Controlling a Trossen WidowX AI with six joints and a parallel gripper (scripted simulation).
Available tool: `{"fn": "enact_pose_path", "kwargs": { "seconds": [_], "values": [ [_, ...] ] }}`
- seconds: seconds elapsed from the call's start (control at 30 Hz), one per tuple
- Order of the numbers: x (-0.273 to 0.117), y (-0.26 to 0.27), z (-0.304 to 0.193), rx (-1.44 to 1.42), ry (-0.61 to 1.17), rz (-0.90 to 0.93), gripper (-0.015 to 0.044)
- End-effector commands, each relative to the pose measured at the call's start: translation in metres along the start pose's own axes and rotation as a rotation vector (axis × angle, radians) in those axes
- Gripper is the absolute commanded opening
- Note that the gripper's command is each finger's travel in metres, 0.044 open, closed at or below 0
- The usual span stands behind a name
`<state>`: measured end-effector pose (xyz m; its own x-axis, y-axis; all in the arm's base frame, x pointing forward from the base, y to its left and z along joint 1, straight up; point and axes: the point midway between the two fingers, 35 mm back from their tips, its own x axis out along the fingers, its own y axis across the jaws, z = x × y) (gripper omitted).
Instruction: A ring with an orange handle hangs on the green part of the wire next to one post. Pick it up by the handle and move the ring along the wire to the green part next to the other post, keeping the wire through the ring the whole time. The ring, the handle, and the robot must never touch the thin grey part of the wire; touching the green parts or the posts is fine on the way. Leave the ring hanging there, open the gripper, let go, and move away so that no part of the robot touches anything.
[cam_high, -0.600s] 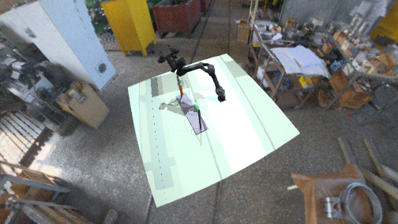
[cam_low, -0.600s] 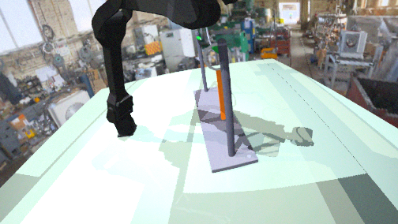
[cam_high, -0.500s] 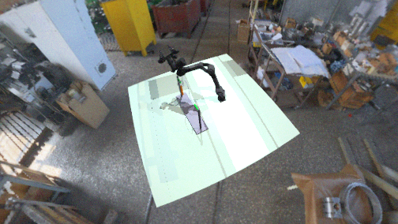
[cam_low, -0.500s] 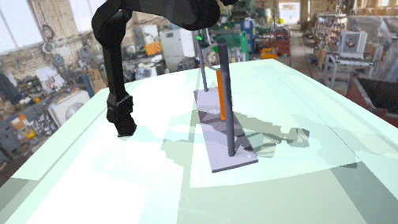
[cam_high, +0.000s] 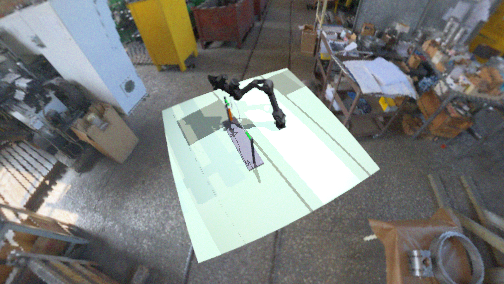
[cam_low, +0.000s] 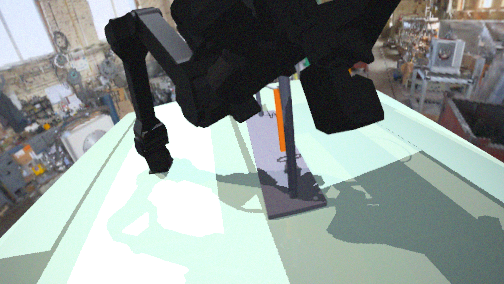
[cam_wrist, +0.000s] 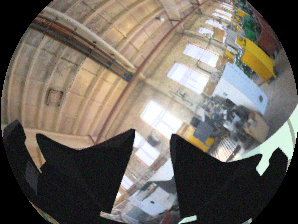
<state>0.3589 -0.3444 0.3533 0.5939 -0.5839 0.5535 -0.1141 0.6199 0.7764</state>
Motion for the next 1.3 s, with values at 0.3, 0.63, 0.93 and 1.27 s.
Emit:
{"fn": "enact_pose_path", "kwargs": {
  "seconds": [0.3,0.63,0.93,1.27],
  "values": [
    [-0.115,-0.096,-0.020,-0.562,0.471,-0.080,0.0160],
    [-0.234,-0.123,-0.036,-0.800,0.810,0.031,0.0160],
    [-0.337,-0.100,-0.053,-0.884,0.995,0.256,0.0160],
    [-0.364,-0.084,-0.057,-0.894,1.015,0.331,0.0160]
  ]
}}
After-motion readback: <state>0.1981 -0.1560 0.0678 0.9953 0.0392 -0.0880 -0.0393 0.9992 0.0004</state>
